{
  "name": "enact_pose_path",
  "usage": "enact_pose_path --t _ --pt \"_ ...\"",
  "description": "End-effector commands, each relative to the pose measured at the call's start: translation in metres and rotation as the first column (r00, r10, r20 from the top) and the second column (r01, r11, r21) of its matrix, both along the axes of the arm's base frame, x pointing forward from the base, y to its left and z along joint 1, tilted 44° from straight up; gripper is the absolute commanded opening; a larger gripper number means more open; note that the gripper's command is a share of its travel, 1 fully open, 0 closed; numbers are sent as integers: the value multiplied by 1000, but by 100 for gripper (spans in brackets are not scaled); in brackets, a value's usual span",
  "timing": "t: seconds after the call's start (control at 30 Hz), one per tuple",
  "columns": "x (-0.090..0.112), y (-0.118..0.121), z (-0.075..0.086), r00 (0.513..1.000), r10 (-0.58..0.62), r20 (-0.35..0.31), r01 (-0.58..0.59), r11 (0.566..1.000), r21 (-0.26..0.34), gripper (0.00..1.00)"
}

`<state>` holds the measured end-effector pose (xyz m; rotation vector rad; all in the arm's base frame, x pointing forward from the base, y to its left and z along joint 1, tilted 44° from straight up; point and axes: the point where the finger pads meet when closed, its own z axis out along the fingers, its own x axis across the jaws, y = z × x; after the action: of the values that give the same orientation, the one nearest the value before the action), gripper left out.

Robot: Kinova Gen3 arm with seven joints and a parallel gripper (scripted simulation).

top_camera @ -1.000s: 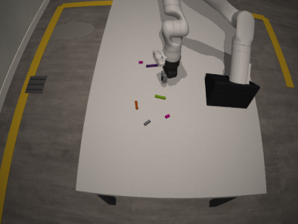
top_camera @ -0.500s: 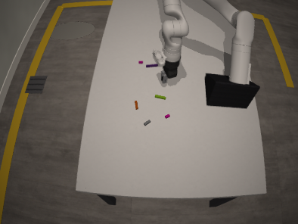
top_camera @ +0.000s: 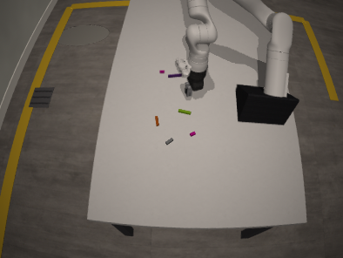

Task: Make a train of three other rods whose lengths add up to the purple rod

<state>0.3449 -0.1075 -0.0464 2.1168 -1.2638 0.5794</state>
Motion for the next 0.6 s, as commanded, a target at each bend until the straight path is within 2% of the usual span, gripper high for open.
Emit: enact_pose_path --t 0.0,0.57 --pt "-1 -2 -2 1000 -1 -2 1 1000 -1 24" --pt "-1 -5 -5 1000 -1 -2 1 1000 -1 24"
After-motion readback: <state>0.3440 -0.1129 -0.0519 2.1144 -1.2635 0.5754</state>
